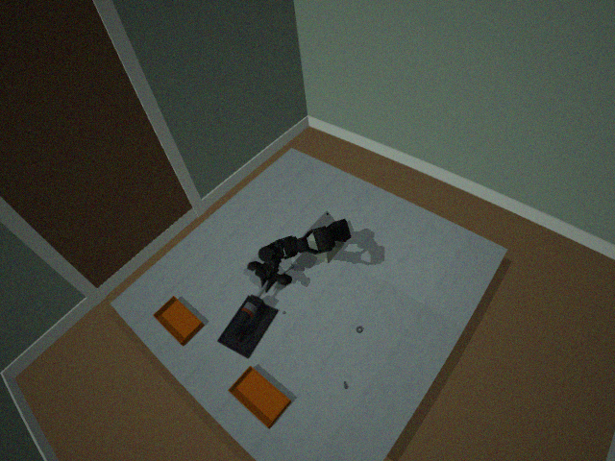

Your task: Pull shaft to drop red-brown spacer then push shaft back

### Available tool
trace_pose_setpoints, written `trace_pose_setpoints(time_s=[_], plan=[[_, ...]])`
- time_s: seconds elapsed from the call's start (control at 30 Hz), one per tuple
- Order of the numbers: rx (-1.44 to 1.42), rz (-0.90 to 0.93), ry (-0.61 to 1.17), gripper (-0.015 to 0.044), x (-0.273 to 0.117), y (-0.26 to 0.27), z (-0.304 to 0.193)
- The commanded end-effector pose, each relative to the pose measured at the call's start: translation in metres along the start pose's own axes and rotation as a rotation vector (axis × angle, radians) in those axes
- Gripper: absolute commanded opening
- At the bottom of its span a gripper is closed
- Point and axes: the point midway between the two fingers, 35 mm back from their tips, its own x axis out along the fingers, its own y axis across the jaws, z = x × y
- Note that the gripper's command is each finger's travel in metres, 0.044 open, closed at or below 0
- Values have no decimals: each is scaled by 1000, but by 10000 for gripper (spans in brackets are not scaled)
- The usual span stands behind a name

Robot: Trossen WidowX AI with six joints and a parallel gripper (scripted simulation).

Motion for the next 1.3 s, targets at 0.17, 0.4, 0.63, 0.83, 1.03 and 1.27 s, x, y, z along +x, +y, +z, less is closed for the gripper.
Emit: trace_pose_setpoints(time_s=[0.17, 0.4, 0.63, 0.83, 1.03, 1.27], plan=[[-4, 3, 1, 0, -1, 1, -1], [-4, 3, 1, 0, -1, 1, -2], [-4, 3, 1, 0, -2, 0, -2], [-4, 3, 1, 0, -2, 0, -3], [-4, 3, 1, 0, -3, 0, -3], [-4, 3, 1, 0, -3, 0, -4]])
